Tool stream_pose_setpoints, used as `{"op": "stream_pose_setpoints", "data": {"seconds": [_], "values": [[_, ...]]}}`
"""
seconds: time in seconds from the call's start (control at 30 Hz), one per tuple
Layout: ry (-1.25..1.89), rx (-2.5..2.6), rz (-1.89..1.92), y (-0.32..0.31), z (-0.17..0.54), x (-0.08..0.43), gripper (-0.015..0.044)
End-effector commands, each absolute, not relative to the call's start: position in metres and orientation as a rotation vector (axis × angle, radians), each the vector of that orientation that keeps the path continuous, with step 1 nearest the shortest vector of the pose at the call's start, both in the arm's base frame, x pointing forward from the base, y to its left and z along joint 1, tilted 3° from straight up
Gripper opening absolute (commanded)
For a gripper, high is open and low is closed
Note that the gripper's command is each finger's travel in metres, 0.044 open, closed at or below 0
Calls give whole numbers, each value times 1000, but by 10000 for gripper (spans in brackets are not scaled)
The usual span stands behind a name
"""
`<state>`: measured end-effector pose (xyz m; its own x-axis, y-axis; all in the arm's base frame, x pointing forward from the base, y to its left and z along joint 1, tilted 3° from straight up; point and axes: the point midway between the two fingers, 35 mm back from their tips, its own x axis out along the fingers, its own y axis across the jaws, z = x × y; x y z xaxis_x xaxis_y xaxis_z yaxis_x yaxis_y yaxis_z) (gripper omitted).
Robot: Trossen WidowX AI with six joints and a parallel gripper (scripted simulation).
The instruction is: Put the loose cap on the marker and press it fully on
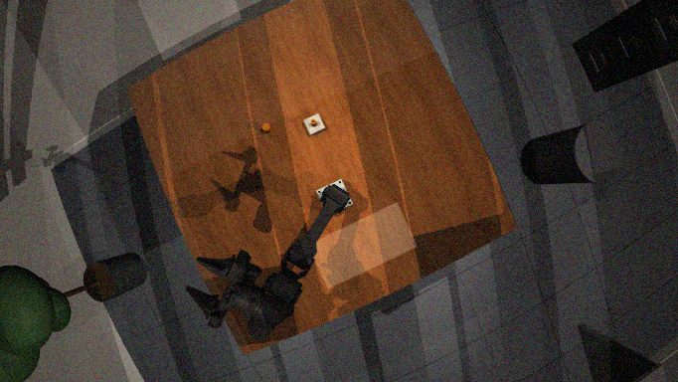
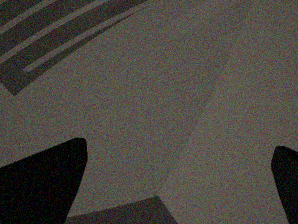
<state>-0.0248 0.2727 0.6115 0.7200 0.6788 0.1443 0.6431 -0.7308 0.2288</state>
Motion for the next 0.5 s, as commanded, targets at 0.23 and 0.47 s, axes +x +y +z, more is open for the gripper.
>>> {"op": "stream_pose_setpoints", "data": {"seconds": [0.23, 0.47], "values": [[1323, 3044, 342, 227, 645, -5, 255], [1755, 3406, 266, 153, 680, 38, 255]]}}
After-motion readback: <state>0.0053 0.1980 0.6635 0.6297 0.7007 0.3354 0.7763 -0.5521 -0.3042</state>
